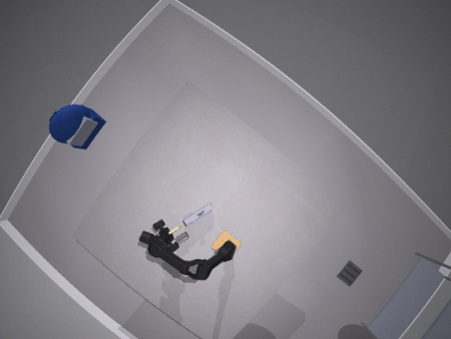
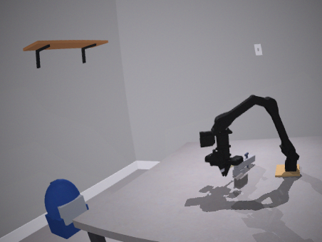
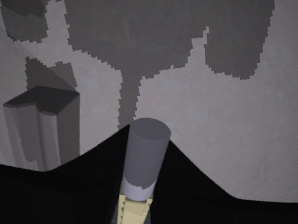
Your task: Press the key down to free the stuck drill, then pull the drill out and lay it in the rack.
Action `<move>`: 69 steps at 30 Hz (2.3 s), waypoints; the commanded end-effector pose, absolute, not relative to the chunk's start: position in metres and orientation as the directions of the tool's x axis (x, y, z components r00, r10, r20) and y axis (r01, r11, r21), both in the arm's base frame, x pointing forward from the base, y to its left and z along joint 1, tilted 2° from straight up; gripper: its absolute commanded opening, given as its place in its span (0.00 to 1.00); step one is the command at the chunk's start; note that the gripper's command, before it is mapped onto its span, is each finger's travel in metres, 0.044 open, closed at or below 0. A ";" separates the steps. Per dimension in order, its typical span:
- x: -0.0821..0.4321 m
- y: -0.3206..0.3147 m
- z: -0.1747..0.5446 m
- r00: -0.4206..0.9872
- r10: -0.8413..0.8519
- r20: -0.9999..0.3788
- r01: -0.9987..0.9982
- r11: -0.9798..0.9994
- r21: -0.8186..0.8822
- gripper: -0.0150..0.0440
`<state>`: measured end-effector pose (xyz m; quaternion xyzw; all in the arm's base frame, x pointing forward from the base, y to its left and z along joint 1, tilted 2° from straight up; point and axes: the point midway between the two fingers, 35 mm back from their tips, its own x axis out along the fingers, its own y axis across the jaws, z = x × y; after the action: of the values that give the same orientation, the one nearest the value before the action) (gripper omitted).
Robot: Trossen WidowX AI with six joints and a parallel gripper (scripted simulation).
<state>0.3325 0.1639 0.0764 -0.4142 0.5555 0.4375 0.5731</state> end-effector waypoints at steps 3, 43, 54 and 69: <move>0.333 0.164 0.080 0.004 0.044 -0.999 -0.963 0.271 0.008 0.25; 0.333 0.163 0.091 0.004 0.044 -0.999 -0.963 0.271 0.008 0.25; 0.333 0.163 0.093 0.004 0.044 -0.999 -0.963 0.271 0.008 0.25; 0.333 0.163 0.097 0.004 0.044 -0.999 -0.963 0.271 0.008 0.25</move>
<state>0.3325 0.1630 0.0943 -0.4141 0.5556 0.4374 0.5731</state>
